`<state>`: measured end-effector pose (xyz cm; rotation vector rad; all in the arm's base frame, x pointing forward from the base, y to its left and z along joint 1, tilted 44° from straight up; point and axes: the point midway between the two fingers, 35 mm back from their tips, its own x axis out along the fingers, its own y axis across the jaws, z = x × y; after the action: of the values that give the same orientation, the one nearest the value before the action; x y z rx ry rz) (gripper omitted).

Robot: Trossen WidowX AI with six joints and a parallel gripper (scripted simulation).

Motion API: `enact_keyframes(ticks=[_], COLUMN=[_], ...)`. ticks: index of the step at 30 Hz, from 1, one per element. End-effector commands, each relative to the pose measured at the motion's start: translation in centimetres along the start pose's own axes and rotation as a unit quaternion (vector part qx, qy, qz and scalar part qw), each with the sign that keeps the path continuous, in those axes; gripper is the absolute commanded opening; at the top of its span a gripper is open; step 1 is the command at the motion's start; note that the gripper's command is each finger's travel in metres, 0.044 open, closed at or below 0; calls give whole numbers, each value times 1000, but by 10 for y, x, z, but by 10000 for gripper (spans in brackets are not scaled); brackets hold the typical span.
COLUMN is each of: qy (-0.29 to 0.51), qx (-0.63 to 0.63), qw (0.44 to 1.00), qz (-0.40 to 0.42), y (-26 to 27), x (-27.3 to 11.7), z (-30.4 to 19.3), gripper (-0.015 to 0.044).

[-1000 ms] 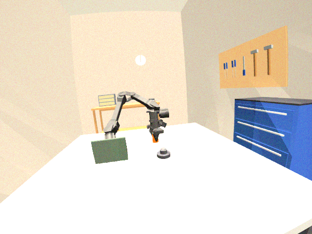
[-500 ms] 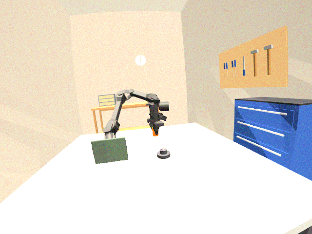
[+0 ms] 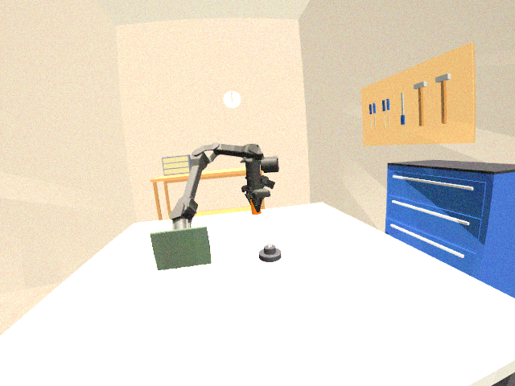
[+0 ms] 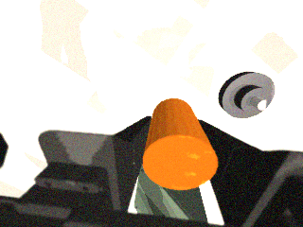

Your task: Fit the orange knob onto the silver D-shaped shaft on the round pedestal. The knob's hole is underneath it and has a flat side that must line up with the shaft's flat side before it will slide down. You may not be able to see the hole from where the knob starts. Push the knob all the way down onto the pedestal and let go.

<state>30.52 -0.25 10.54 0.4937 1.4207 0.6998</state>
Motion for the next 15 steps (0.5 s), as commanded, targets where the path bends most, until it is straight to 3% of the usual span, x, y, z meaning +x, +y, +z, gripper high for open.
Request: enact_keyframes(ticks=[1,15], qy=[2,2], qx=[-2,-2], qw=[1000,1000], qz=[-1,-3], y=[-4,-47], x=[-2,12], z=[0,4], gripper=[0,0])
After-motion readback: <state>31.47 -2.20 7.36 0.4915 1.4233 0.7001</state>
